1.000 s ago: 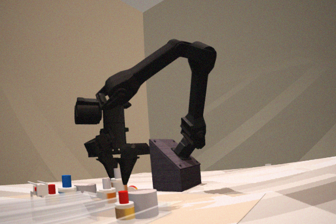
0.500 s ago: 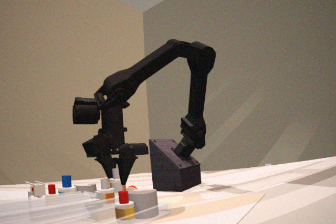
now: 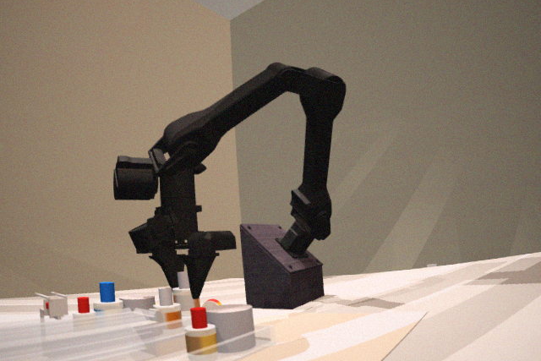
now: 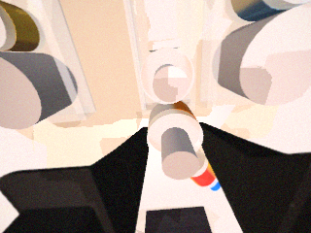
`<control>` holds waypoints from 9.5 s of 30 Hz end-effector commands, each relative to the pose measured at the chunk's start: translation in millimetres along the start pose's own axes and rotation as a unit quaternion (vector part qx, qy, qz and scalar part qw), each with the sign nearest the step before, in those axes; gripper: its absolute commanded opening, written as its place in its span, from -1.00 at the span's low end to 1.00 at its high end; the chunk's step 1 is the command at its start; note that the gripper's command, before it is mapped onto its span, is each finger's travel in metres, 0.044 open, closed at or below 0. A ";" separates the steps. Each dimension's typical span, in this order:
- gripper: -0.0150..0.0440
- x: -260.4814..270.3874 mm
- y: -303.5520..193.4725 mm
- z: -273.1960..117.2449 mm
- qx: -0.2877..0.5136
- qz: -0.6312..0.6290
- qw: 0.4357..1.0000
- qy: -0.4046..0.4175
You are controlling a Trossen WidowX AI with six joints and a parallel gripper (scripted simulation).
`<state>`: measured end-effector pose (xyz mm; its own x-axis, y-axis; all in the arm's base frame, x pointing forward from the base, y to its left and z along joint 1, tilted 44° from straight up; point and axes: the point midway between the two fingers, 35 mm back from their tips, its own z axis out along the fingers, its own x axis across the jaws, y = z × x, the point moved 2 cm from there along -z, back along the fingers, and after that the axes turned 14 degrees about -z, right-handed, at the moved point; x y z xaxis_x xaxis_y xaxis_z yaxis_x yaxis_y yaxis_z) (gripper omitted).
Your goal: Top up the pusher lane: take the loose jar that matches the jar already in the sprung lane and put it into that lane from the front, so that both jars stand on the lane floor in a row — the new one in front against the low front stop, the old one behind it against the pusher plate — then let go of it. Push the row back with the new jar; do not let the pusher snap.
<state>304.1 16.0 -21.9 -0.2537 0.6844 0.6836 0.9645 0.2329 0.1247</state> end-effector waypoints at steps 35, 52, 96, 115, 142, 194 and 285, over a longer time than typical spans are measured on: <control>-0.49 -3.3 22.1 -5.0 -0.010 -0.006 1.000 -0.002; -0.49 -4.1 28.8 -6.9 -0.011 -0.007 1.000 -0.002; -0.49 -4.9 36.7 -6.3 -0.011 -0.007 1.000 -0.002; -0.49 -4.9 36.7 -5.1 -0.011 -0.007 1.000 -0.002; -0.49 -5.3 38.5 -5.1 -0.011 -0.007 1.000 -0.002; -0.49 -5.7 40.1 5.2 -0.011 -0.007 1.000 -0.002; -0.49 -4.6 31.6 21.3 -0.011 -0.007 1.000 -0.002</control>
<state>332.9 34.3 -36.8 -0.2598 0.6875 0.6781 0.9638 0.2280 0.1382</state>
